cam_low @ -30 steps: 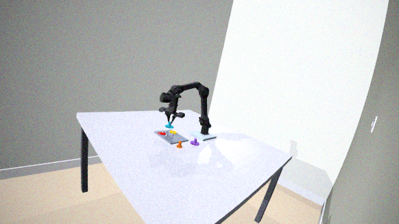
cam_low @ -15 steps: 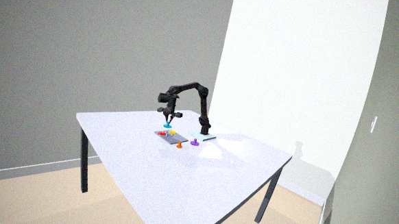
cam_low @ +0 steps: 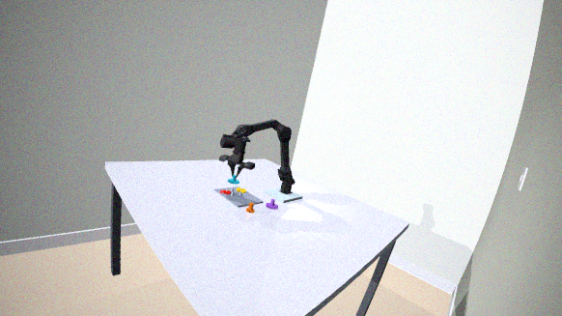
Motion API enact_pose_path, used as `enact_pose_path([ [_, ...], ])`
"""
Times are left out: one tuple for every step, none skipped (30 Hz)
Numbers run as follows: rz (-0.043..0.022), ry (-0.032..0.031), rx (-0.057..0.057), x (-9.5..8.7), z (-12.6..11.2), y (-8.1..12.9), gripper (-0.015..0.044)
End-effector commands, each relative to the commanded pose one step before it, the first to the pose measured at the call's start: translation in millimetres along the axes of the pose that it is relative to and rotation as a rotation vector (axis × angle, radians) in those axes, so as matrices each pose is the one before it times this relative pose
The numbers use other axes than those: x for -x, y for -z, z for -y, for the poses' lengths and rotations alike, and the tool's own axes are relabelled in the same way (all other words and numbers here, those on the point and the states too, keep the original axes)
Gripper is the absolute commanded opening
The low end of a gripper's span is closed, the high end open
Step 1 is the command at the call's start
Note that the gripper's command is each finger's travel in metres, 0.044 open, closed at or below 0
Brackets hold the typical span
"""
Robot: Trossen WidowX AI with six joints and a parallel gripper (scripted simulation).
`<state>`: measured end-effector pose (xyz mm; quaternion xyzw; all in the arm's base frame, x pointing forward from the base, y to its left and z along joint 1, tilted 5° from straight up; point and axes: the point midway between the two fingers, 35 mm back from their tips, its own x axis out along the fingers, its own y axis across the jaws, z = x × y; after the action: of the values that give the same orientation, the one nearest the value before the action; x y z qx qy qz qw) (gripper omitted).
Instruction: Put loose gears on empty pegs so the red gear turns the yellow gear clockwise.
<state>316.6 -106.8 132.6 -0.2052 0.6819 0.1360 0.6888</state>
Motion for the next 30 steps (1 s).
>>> enact_pose_path([
  [-0.00102, 0.00399, 0.0037, 0.64, 0.63, 0.33, 0.0000],
  [0.00000, 0.00000, 0.0000, 0.00, 0.00, 0.00, 0.0000],
  [0.00001, 0.00000, 0.0000, -0.19, 0.04, -0.08, 0.0000],
  [0.00000, 0.00000, 0.0018, -0.26, 0.01, -0.06, 0.0000],
  [0.00000, 0.00000, 0.0034, -0.37, -0.01, -0.05, 0.0000],
  [0.00000, 0.00000, 0.0056, -0.55, -0.02, -0.06, 0.0000],
  [0.00000, 0.00000, 0.0083, -0.79, -0.05, -0.05, 0.0000],
  [0.00000, 0.00000, 0.0094, -0.88, -0.06, -0.03, 0.0000],
  [-0.00001, 0.00000, 0.0108, -1.02, -0.06, -0.01, 0.0000],
  [-0.00001, 0.00000, 0.0123, -1.20, -0.07, 0.02, 0.0000],
  [-0.00002, 0.00000, 0.0137, -1.40, -0.07, 0.05, 0.0000],
  [-0.00002, 0.00000, 0.0139, -1.52, -0.05, 0.07, 0.0000],
  [-0.00002, 0.00000, 0.0130, -1.55, -0.03, 0.09, 0.0000],
  [-0.00002, 0.00001, 0.0115, -1.55, 0.00, 0.10, 0.0000],
  [-0.00002, 0.00001, 0.0099, -1.54, 0.02, 0.11, 0.0000],
  [-0.00002, 0.00001, 0.0080, -1.54, 0.05, 0.10, 0.0000],
  [-0.00002, 0.00001, 0.0061, -1.53, 0.08, 0.09, 0.0000],
  [-0.00002, 0.00002, 0.0040, -1.53, 0.10, 0.07, 0.0000],
  [-0.00002, 0.00002, 0.0019, -1.52, 0.11, 0.04, 0.0000],
  [-0.00001, 0.00002, -0.0002, -1.51, 0.11, 0.01, 0.0000],
  [-0.00001, 0.00002, -0.0023, -1.47, 0.11, -0.02, 0.0000],
  [-0.00001, 0.00002, -0.0041, -1.41, 0.09, -0.05, 0.0000],
  [0.00000, 0.00001, -0.0058, -1.37, 0.07, -0.07, 0.0000],
  [0.00000, 0.00001, -0.0075, -1.38, 0.05, -0.09, 0.0000],
  [0.00000, 0.00001, -0.0093, -1.41, 0.03, -0.10, 0.0000],
  [0.00000, 0.00001, -0.0111, -1.46, 0.00, -0.11, 0.0000],
  [0.00000, 0.00000, -0.0128, -1.50, -0.03, -0.11, 0.0000],
  [0.00000, 0.00000, -0.0143, -1.53, -0.06, -0.09, 0.0000],
  [0.00000, 0.00000, -0.0155, -1.55, -0.09, -0.07, 0.0000],
  [0.00000, 0.00000, -0.0163, -1.56, -0.11, -0.05, 0.0000],
])
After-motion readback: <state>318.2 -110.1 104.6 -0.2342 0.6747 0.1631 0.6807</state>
